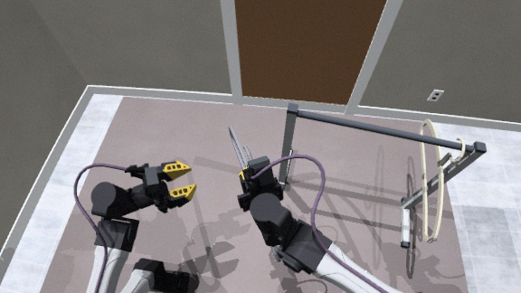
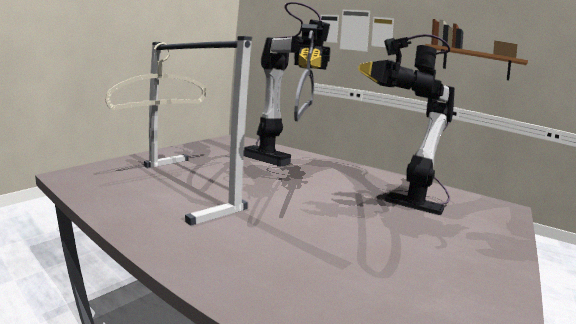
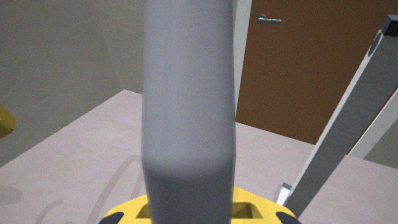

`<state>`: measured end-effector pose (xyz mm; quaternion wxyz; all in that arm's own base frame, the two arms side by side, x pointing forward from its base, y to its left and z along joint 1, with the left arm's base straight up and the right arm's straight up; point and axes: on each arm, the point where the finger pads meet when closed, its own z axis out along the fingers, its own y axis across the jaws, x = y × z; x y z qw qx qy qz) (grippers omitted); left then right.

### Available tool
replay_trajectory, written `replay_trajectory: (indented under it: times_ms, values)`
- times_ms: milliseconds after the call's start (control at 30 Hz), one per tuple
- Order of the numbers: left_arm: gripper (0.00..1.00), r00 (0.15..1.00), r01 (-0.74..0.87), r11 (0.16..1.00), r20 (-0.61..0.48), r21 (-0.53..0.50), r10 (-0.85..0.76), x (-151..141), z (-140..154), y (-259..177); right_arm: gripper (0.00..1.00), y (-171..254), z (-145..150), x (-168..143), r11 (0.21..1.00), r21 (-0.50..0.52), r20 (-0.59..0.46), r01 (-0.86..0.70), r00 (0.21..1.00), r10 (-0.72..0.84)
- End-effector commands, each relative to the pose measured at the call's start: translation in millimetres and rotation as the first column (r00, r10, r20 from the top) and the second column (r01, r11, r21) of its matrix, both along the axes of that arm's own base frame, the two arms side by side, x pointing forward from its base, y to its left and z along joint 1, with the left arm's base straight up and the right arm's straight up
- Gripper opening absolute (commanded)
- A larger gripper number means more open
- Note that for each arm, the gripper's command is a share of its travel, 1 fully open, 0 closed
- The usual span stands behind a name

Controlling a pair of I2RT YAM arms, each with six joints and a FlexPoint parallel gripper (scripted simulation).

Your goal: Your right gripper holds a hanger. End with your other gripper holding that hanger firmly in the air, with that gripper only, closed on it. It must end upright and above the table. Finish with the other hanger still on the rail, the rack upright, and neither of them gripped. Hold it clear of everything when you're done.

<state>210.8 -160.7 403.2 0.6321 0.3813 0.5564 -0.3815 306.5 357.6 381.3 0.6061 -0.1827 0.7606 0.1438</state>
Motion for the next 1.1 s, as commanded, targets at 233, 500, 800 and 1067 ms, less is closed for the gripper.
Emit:
replay_trajectory:
  times_ms: [233,500,800,1067]
  values:
    - [0.48,0.908,-0.092,0.978,0.420,0.185,0.006,23,-1,-23,0.00,-2,11,-1,1.000,0.024,0.015,0.001,1.000,-0.001]
    - [0.48,0.723,-0.191,0.931,0.686,0.310,-0.080,42,-9,-49,0.00,-2,11,-1,1.000,0.024,0.015,0.001,1.000,-0.001]
    - [0.48,0.508,-0.309,0.875,0.842,0.373,-0.179,58,-14,-69,0.00,-2,11,-1,1.000,0.024,0.015,0.001,1.000,-0.001]
    - [0.48,0.316,-0.396,0.826,0.904,0.400,-0.287,72,-22,-92,0.00,-2,11,-1,1.000,0.024,0.015,0.001,1.000,-0.001]
